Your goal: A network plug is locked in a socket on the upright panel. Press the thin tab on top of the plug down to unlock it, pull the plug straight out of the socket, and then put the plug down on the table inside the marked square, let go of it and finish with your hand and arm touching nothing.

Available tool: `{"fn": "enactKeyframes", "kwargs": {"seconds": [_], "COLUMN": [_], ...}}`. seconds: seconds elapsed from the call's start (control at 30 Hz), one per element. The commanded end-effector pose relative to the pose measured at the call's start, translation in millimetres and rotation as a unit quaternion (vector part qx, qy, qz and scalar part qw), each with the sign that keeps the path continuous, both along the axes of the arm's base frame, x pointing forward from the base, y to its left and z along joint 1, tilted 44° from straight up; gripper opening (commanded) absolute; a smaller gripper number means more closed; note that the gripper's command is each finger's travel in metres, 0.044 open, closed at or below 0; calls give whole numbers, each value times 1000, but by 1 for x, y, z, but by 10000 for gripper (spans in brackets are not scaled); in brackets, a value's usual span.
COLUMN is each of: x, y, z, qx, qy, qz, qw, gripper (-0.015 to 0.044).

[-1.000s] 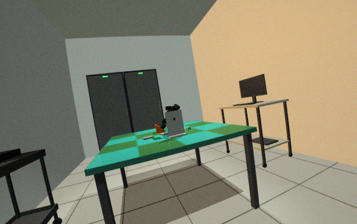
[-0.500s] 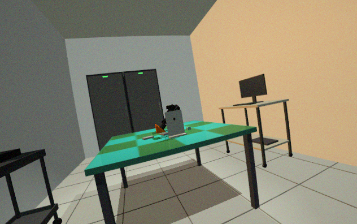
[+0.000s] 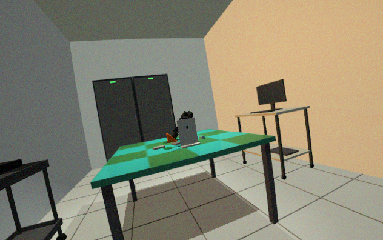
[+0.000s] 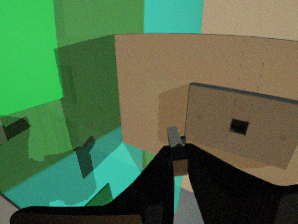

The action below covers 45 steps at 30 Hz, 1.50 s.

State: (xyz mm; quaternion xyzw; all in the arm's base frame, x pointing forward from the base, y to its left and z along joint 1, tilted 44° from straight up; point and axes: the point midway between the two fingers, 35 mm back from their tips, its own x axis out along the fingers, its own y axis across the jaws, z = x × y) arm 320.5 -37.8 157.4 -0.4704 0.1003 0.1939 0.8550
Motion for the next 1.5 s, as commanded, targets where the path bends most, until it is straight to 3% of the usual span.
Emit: {"fn": "enactKeyframes", "kwargs": {"seconds": [0.0,0.63,1.47], "x": [-1,-27,-24], "y": [13,70,89], "z": [-4,3,-16], "qx": [-4,24,24], "qy": [19,48,49], "qz": [52,283,290], "qw": [998,958,955], "gripper": [0,0,0]}}
